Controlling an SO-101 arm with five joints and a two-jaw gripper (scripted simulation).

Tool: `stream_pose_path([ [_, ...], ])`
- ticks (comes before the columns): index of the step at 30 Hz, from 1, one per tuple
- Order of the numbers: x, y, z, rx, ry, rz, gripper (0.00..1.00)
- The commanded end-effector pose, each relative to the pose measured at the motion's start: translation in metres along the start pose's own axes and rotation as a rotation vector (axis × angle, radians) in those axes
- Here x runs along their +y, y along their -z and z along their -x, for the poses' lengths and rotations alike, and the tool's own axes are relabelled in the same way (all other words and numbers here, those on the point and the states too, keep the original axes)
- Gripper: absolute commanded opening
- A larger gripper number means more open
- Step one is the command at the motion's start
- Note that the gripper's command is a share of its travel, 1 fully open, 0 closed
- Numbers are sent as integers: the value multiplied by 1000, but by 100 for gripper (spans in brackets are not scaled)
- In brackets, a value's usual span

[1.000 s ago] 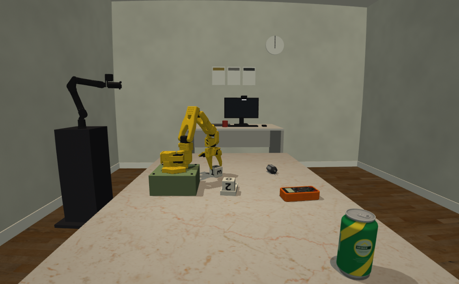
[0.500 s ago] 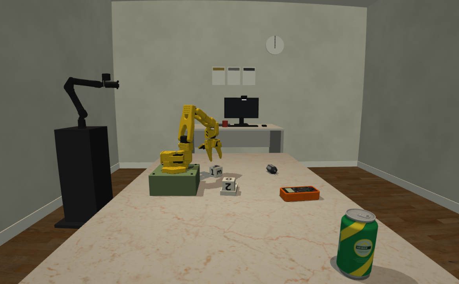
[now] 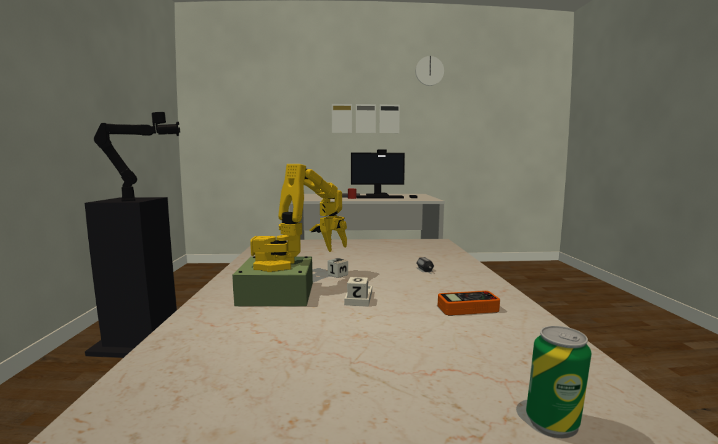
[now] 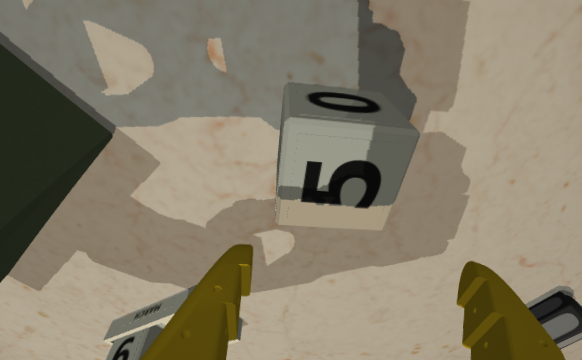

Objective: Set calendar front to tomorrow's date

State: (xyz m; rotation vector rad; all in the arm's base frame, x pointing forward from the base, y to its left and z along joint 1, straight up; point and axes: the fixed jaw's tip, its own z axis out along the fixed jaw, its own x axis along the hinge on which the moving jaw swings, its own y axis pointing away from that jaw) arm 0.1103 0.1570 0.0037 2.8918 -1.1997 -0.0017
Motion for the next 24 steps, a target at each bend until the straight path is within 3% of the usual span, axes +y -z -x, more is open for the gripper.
stream_pose_path([
  [1, -2, 4, 2, -5, 10, -20, 36],
  [12, -6, 9, 3, -10, 10, -48, 36],
  [16, -13, 22, 4, -23, 10, -123, 36],
  [21, -24, 49, 6, -48, 9, -266, 35],
  [23, -24, 49, 6, -48, 9, -266, 35],
  [24, -26, 54, 6, -53, 9, -297, 35],
])
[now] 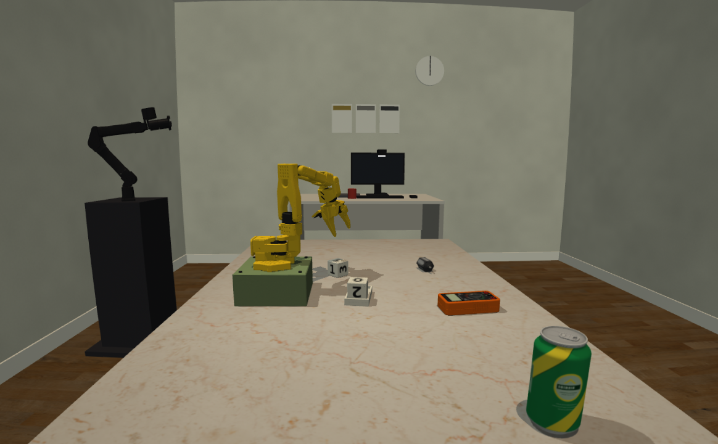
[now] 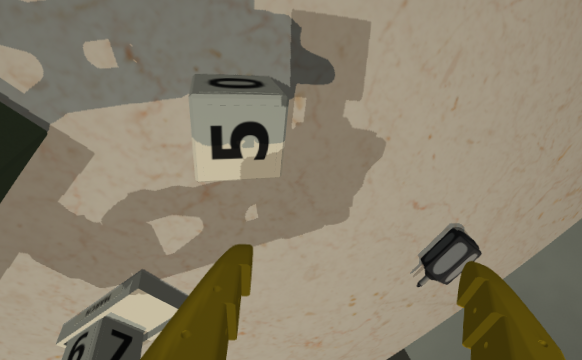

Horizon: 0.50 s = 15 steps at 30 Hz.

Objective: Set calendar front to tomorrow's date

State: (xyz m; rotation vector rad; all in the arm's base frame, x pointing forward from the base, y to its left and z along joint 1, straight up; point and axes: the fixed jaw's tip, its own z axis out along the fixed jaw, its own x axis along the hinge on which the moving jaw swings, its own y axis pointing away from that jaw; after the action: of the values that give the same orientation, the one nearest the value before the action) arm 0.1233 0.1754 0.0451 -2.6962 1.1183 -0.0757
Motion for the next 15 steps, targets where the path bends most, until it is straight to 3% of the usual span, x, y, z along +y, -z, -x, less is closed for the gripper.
stream_pose_path([
  [1, -10, 17, 4, -19, 9, -92, 35],
  [8, -23, 45, 6, -47, 9, -249, 35],
  [15, -25, 51, 6, -52, 9, -277, 35],
])
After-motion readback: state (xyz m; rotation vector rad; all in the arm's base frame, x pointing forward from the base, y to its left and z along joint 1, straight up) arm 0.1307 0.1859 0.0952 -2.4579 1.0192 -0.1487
